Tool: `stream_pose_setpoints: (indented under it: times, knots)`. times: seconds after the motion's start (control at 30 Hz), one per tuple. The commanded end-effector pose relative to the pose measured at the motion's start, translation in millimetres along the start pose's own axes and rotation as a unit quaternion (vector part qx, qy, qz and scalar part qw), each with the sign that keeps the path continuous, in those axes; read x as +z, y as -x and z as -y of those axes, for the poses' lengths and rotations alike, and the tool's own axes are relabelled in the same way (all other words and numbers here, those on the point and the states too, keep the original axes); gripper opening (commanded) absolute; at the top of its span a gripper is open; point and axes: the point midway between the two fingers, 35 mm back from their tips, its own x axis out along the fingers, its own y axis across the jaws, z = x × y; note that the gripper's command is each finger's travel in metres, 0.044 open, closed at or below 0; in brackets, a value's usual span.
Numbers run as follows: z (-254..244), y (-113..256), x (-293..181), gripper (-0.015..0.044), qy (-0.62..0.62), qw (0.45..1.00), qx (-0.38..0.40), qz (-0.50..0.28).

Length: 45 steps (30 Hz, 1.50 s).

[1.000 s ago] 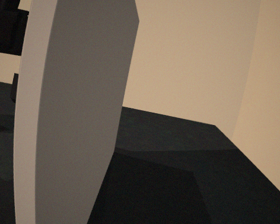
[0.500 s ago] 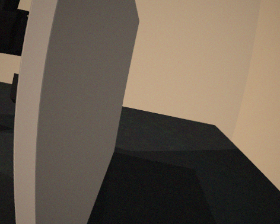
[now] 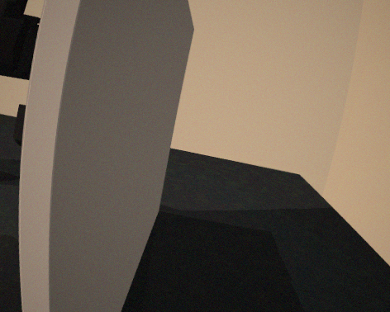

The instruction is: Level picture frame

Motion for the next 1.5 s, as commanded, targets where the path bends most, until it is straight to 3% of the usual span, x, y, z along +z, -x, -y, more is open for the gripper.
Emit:
stream_pose_setpoints:
  times: [0.0, 0.97, 1.47]
  knots:
    - [-1.7, -0.2, -0.5, 0.0, -0.001, 1.0, 0.007, -0.001]
    - [2.6, -0.2, -0.3, 0.0, -0.003, 1.0, 0.003, -0.001]
    - [3.1, -0.1, 0.0, 0.0, -0.06, 0.998, 0.003, -0.002]
